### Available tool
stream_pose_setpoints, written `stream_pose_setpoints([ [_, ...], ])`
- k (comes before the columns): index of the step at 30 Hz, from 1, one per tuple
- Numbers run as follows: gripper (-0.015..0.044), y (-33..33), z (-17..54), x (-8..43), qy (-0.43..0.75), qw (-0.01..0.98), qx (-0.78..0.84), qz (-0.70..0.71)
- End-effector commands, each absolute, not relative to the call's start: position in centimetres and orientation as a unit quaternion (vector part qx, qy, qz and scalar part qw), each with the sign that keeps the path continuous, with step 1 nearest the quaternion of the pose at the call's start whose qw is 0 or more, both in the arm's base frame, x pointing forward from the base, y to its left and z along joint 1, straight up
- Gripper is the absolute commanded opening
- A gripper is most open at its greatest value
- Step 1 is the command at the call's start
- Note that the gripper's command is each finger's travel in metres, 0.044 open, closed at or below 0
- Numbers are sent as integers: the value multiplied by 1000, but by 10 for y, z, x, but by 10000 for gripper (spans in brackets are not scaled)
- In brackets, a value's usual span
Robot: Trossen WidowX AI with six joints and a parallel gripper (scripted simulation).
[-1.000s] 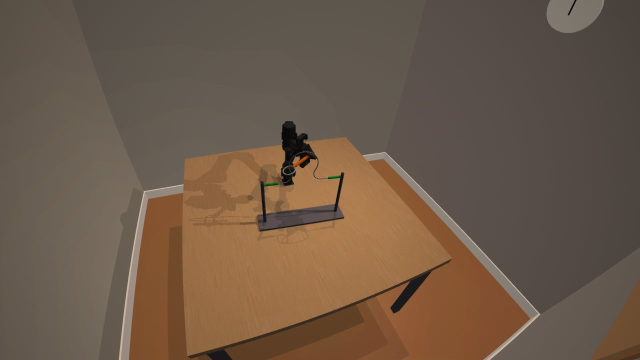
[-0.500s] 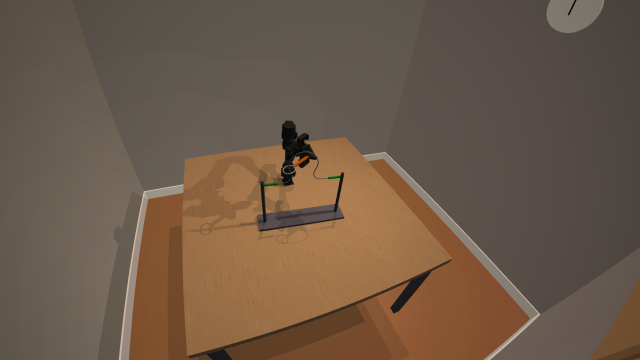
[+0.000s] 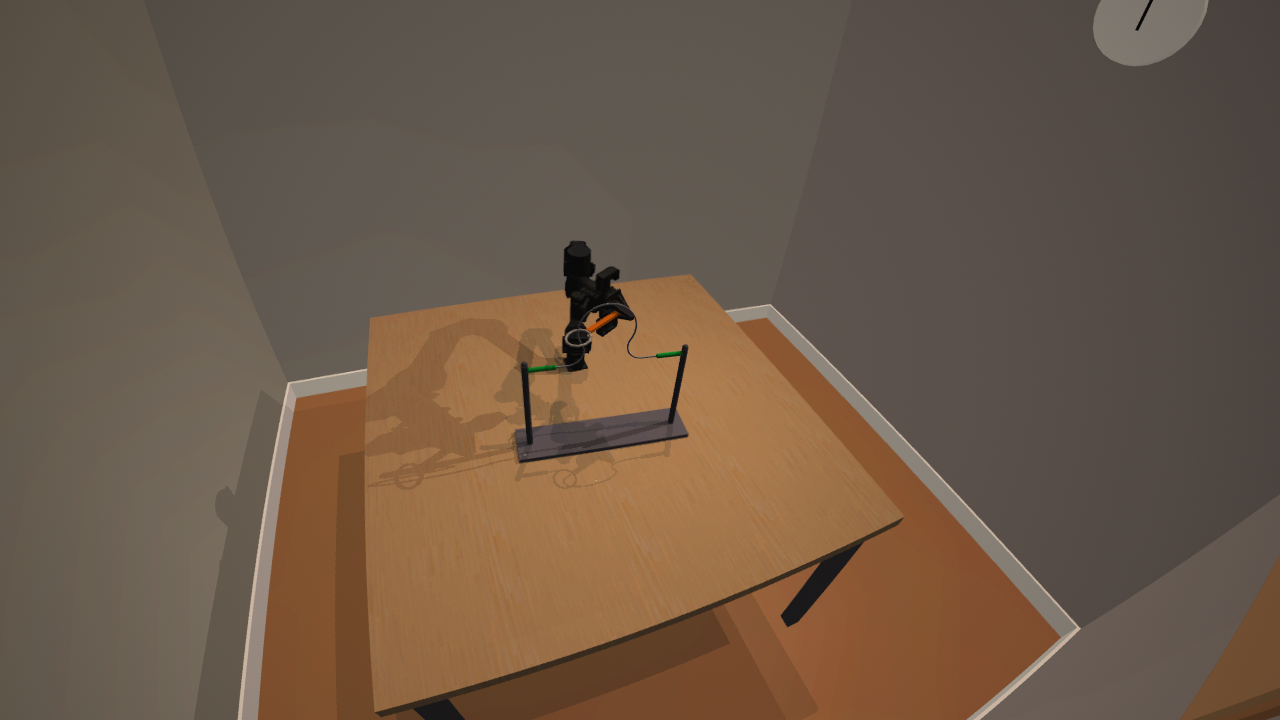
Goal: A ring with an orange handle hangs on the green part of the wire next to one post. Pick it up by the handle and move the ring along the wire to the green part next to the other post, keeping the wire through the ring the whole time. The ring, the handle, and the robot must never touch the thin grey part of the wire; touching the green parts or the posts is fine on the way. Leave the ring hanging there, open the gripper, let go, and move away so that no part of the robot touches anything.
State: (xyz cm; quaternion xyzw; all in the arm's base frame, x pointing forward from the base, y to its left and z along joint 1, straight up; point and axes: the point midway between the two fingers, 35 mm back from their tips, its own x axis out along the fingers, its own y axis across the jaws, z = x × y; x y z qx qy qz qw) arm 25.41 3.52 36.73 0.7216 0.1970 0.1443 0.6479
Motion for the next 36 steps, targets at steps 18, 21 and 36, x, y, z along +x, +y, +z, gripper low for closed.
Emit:
stream_pose_setpoints([
  [18, -150, 35, 369, 254, 199, 679, 694, 136],
  [21, -150, 35, 368, 254, 200, 682, 690, 134],
  [36, -150, 35, 365, 254, 205, 702, 670, 126],
])
